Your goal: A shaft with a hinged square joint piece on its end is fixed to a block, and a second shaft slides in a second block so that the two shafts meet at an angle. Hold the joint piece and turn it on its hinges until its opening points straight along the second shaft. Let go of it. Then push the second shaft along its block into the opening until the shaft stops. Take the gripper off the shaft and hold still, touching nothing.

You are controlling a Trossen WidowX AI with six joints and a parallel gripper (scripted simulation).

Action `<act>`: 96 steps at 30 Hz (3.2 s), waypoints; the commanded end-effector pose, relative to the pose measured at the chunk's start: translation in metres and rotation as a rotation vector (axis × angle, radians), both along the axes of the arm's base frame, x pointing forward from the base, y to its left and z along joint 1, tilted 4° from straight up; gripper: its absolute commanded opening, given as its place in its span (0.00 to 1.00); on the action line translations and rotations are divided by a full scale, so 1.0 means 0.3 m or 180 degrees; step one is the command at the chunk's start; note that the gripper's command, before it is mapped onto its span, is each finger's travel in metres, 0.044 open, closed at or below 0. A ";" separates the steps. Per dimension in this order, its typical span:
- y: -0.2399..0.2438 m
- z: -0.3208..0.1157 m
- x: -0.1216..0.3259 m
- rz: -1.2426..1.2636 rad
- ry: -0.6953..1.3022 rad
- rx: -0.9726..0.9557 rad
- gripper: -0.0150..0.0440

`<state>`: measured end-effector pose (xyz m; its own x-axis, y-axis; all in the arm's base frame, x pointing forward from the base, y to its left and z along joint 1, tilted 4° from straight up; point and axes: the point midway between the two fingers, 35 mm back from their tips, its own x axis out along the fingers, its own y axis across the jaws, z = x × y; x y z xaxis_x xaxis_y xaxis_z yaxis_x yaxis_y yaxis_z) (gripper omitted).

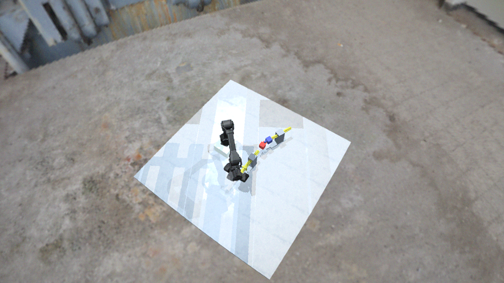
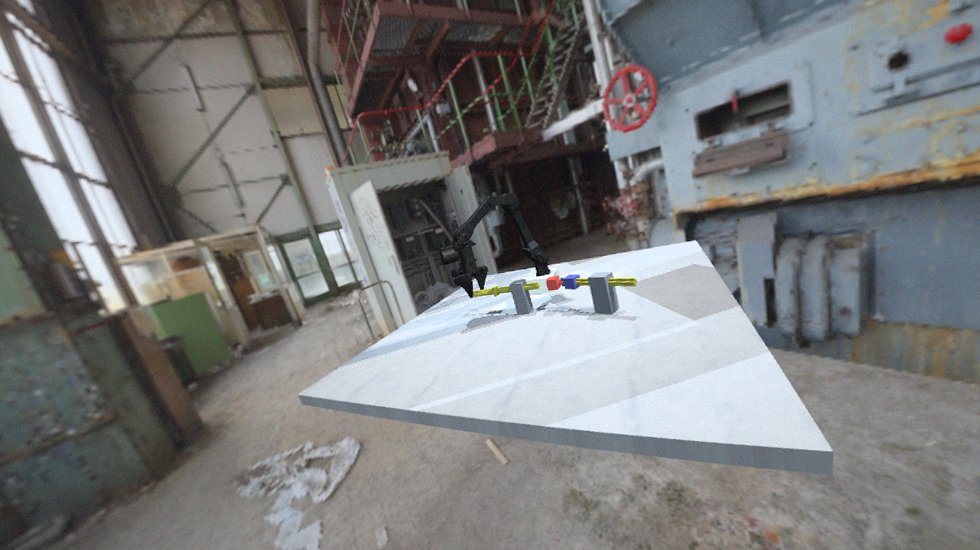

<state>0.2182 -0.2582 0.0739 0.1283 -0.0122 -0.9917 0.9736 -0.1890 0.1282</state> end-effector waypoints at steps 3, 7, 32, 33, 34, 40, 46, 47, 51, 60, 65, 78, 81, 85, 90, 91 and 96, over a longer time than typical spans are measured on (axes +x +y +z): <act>0.000 -0.026 0.006 -0.0035 -0.0008 0.0013 1.00; 0.001 -0.047 0.009 -0.0035 -0.0008 0.0013 1.00; 0.003 -0.101 0.018 -0.0040 -0.0011 0.0012 0.43; 0.003 -0.101 0.018 -0.0040 -0.0011 0.0012 0.43; 0.003 -0.101 0.018 -0.0040 -0.0011 0.0012 0.43; 0.003 -0.101 0.018 -0.0040 -0.0011 0.0012 0.43; 0.003 -0.101 0.018 -0.0040 -0.0011 0.0012 0.43; 0.003 -0.101 0.018 -0.0040 -0.0011 0.0012 0.42; 0.003 -0.101 0.018 -0.0040 -0.0011 0.0012 0.37; 0.003 -0.100 0.018 -0.0030 -0.0010 0.0007 0.37; 0.003 -0.100 0.018 -0.0030 -0.0010 0.0007 0.37; 0.003 -0.100 0.018 -0.0030 -0.0010 0.0006 0.37; 0.003 -0.100 0.018 -0.0030 -0.0010 0.0006 0.37; 0.003 -0.100 0.018 -0.0030 -0.0009 0.0006 0.37; 0.003 -0.100 0.018 -0.0030 -0.0009 0.0006 0.37; 0.003 -0.100 0.017 -0.0031 0.0002 0.0009 0.37; 0.005 -0.102 0.017 -0.0038 0.0114 0.0036 0.37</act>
